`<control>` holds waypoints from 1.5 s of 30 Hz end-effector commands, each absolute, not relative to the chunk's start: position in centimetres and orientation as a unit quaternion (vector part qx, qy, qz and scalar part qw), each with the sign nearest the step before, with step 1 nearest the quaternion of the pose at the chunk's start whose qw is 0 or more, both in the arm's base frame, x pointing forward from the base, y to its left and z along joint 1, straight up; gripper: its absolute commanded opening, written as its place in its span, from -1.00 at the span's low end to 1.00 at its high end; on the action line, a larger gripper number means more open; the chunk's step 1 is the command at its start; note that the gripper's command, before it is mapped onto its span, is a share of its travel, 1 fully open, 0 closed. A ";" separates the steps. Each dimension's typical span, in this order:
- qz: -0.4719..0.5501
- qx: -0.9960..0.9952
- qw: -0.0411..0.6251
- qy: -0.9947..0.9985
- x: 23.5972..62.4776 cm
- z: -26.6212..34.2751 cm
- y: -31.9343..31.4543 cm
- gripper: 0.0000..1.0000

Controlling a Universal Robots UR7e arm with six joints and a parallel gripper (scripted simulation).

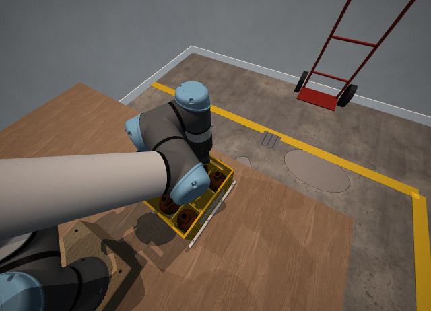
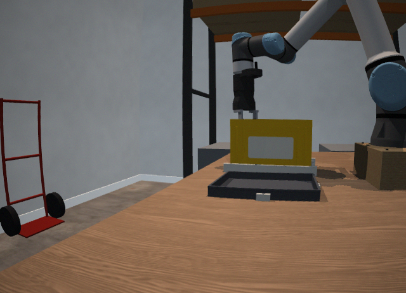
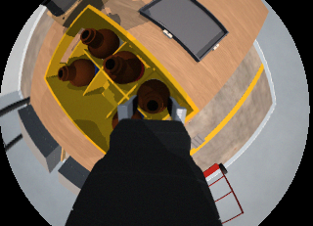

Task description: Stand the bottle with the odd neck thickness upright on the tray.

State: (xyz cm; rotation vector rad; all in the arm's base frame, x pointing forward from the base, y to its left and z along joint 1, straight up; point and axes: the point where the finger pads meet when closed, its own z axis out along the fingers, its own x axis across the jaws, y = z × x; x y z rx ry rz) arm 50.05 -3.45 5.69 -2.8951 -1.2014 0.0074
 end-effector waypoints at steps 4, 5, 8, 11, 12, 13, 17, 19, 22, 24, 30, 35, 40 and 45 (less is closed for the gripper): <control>0.002 -0.924 0.003 -0.383 50.1 5.7 -3.5 1.00; 0.002 -0.924 0.003 -0.383 50.1 5.7 -3.5 1.00; 0.002 -0.924 0.003 -0.383 50.1 5.7 -3.5 1.00; 0.002 -0.924 0.003 -0.383 50.1 5.7 -3.5 1.00; 0.002 -0.924 0.003 -0.383 50.1 5.7 -3.5 -1.00; 0.002 -0.924 0.003 -0.383 50.1 5.7 -3.5 -1.00; 0.002 -0.924 0.003 -0.383 50.1 5.7 -3.5 -1.00; 0.002 -0.924 0.003 -0.383 50.1 5.7 -3.5 -1.00; 0.002 -0.924 0.003 -0.383 50.1 5.7 -3.5 -1.00; 0.002 -0.924 0.003 -0.383 50.1 5.7 -3.5 -1.00; 0.002 -0.924 0.003 -0.383 50.1 5.7 -3.5 -1.00; 0.002 -0.924 0.003 -0.383 50.1 5.7 -3.5 -1.00; 0.002 -0.924 0.003 -0.383 50.1 5.7 -3.5 -1.00; 0.002 -0.924 0.003 -0.383 50.1 5.7 -3.5 -1.00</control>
